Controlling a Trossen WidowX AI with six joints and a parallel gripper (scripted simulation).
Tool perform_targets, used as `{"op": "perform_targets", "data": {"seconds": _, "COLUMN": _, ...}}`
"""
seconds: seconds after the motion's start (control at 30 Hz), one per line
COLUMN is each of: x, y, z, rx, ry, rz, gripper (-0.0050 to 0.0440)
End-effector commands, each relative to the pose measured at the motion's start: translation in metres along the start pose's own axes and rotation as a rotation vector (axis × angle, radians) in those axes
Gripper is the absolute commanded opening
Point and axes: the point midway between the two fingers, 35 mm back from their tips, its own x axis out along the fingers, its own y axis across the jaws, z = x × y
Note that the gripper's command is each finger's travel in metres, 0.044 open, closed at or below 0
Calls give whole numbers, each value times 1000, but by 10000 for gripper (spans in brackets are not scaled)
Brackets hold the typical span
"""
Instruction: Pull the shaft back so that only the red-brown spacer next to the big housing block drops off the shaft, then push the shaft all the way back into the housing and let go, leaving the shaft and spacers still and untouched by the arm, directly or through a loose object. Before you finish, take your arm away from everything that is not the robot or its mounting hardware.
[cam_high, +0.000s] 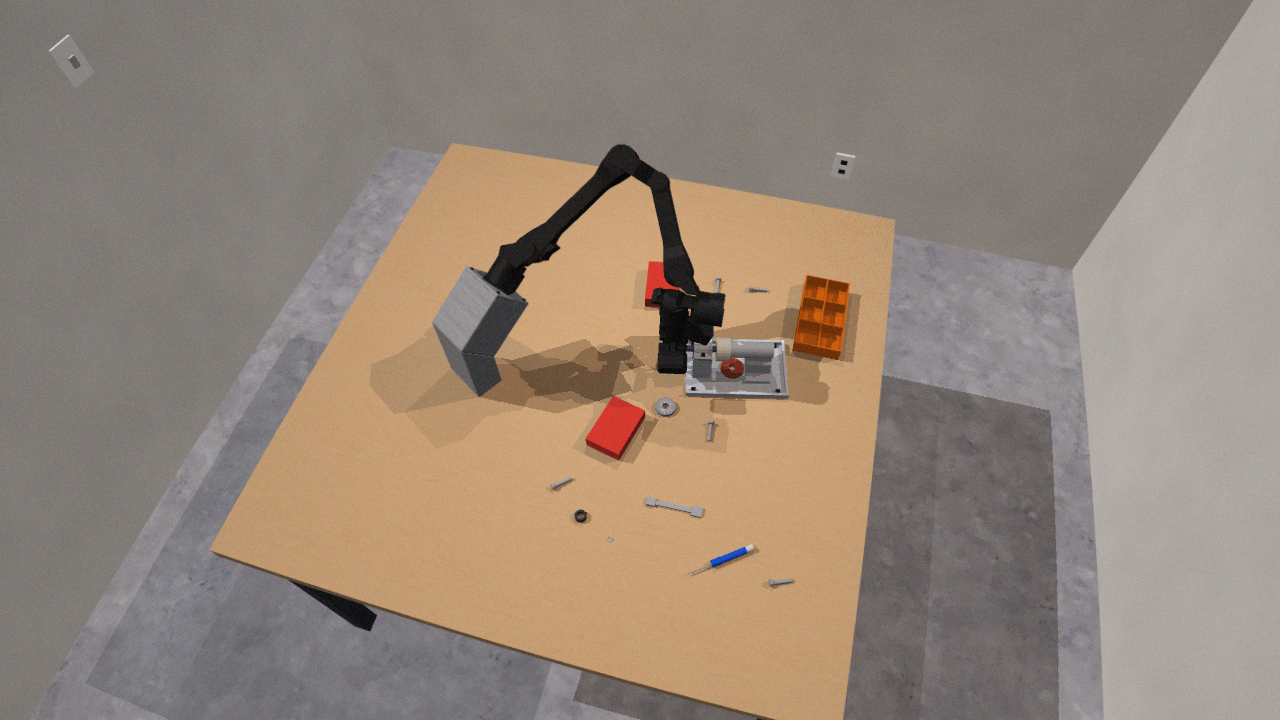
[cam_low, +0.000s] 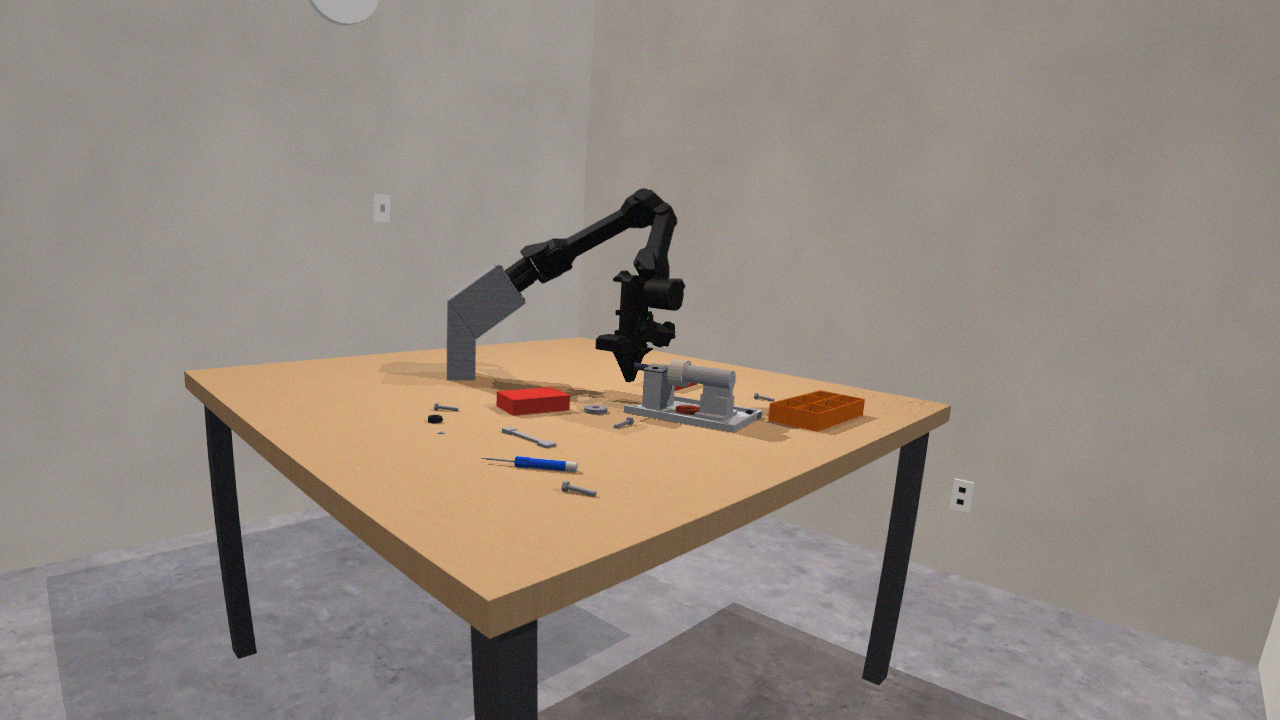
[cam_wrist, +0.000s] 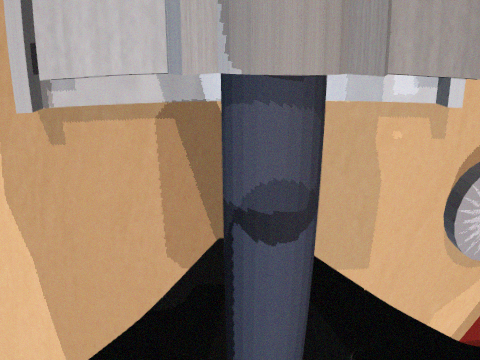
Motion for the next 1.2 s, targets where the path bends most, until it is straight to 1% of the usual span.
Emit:
{"op": "perform_targets", "data": {"seconds": 0.0, "x": -1, "y": 0, "z": 5, "rx": -3, "ry": -7, "rz": 1, "gripper": 0}}
{"op": "perform_targets", "data": {"seconds": 1.17, "x": -1, "y": 1, "z": 15, "rx": -3, "ry": -7, "rz": 1, "gripper": 0}}
